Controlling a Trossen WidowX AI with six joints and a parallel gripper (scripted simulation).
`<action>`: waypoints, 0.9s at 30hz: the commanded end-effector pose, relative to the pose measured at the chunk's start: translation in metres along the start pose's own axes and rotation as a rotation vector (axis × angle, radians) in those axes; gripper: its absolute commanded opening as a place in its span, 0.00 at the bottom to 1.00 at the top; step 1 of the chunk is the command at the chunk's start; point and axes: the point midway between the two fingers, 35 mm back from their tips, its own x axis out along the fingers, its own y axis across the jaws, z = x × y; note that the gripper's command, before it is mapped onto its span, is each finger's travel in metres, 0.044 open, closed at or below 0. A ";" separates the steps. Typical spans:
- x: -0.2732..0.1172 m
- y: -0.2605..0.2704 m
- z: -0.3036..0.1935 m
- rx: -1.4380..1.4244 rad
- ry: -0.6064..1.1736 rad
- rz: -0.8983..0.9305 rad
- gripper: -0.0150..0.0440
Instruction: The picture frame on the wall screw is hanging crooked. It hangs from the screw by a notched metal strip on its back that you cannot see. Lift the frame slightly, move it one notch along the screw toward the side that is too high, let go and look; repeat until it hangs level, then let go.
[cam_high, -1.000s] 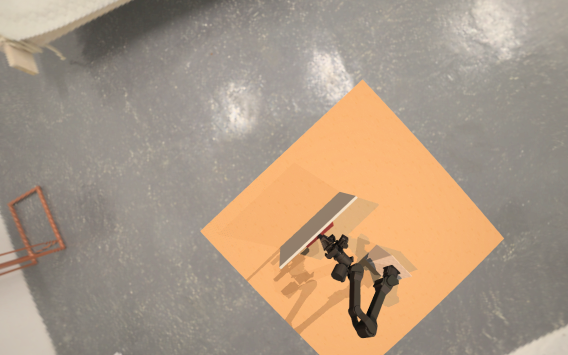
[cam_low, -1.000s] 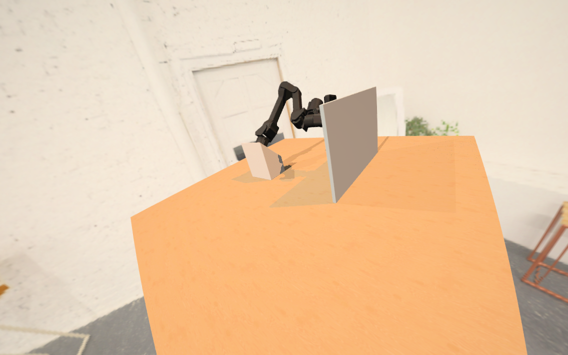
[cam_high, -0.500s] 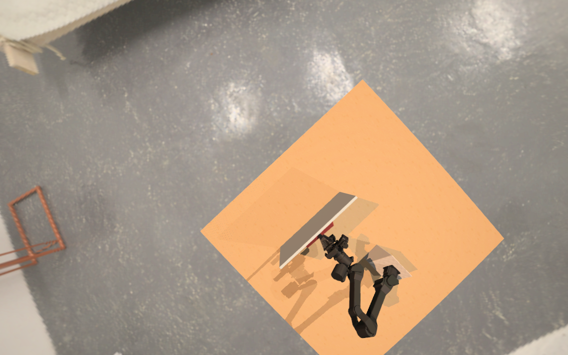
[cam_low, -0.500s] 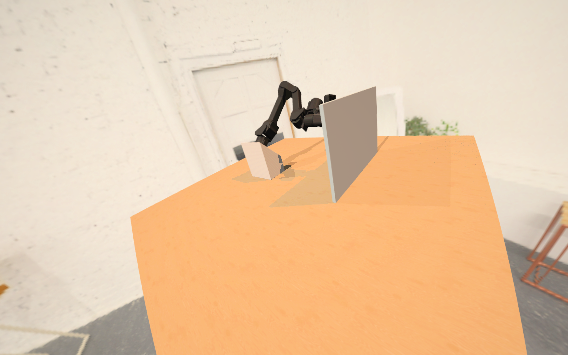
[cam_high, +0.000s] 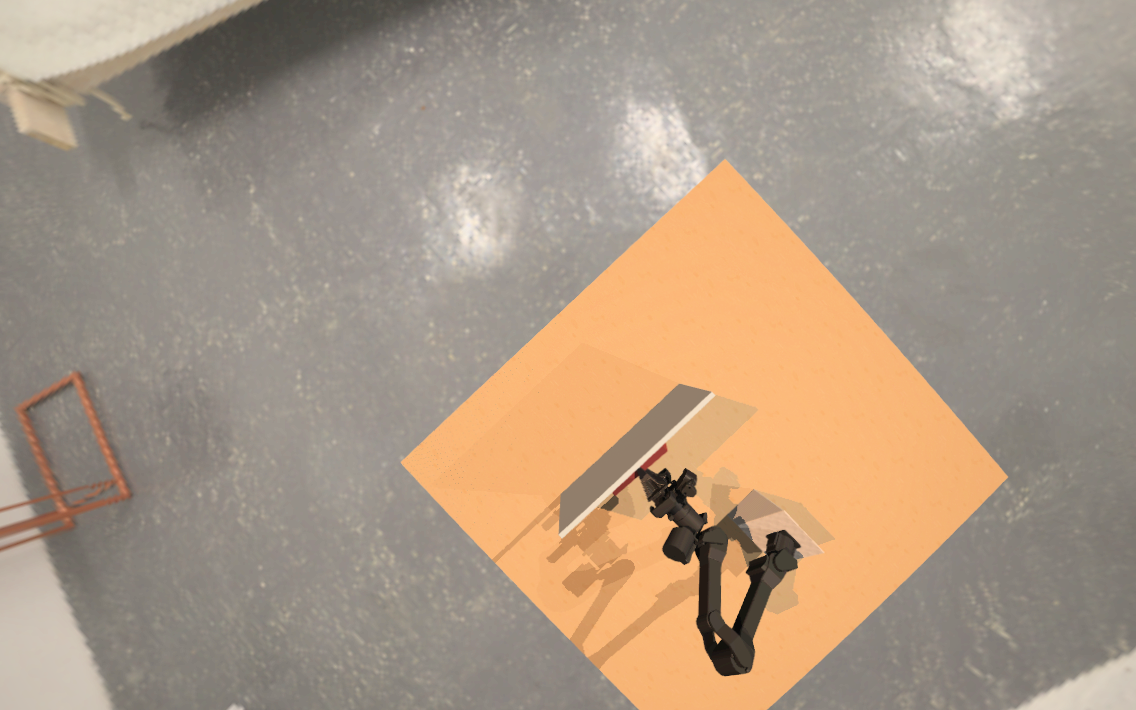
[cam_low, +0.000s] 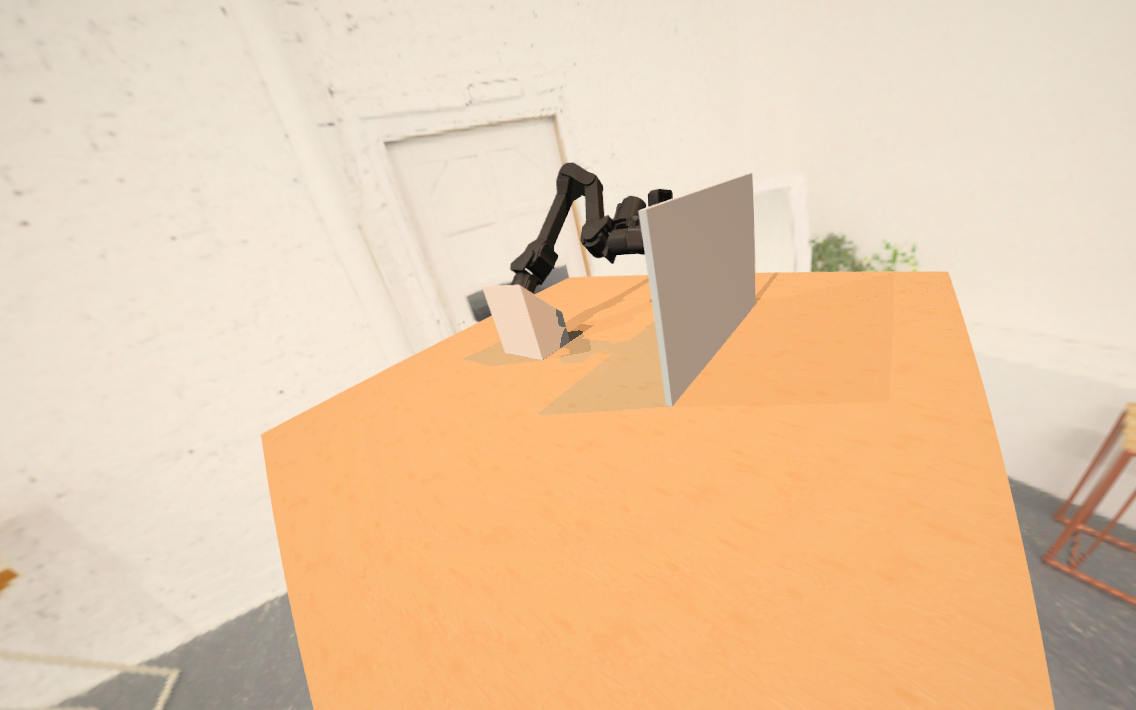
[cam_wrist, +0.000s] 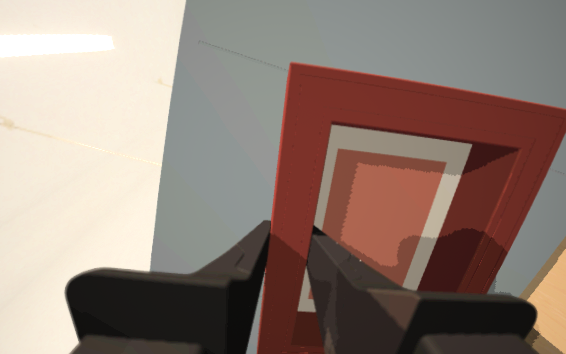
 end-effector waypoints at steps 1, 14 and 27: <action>0.000 0.004 0.002 0.001 -0.005 0.013 0.25; 0.000 0.001 0.002 0.001 -0.005 0.013 0.25; 0.000 -0.003 0.001 0.001 -0.005 0.013 0.25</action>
